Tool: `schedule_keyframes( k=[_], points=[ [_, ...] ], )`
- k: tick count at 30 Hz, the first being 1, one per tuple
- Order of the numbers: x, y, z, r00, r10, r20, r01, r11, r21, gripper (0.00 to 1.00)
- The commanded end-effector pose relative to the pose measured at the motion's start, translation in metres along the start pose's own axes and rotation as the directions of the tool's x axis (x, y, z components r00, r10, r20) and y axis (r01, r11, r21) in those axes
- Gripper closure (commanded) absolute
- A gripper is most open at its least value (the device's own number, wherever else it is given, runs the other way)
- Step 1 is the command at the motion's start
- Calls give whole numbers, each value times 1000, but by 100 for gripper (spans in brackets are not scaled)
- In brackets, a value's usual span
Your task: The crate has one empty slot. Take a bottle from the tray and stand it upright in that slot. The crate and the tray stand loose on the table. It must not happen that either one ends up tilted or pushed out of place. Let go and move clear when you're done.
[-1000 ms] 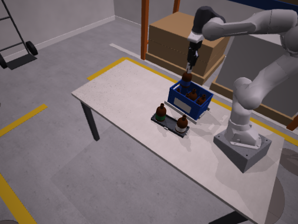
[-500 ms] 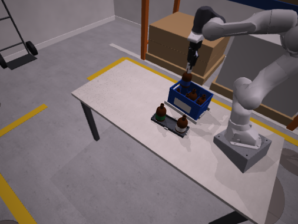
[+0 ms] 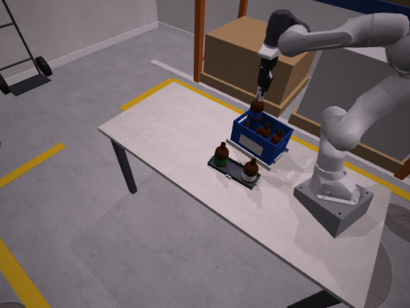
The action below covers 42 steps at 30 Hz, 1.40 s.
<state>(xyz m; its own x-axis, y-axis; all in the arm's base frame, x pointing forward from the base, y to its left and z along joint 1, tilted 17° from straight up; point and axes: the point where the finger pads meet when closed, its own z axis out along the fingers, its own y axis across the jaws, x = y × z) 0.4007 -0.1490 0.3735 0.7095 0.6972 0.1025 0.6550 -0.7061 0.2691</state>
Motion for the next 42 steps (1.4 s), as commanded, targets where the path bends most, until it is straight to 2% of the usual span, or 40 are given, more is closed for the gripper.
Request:
schedule_keyframes(
  k=[1, 30, 42],
  points=[
    [0, 3, 2, 1000, 4, -2, -4, 1000, -7, 100],
    [0, 3, 30, 1000, 4, -2, -4, 1000, -7, 100],
    [0, 3, 35, 1000, 4, -2, -4, 1000, -7, 100]
  ],
)
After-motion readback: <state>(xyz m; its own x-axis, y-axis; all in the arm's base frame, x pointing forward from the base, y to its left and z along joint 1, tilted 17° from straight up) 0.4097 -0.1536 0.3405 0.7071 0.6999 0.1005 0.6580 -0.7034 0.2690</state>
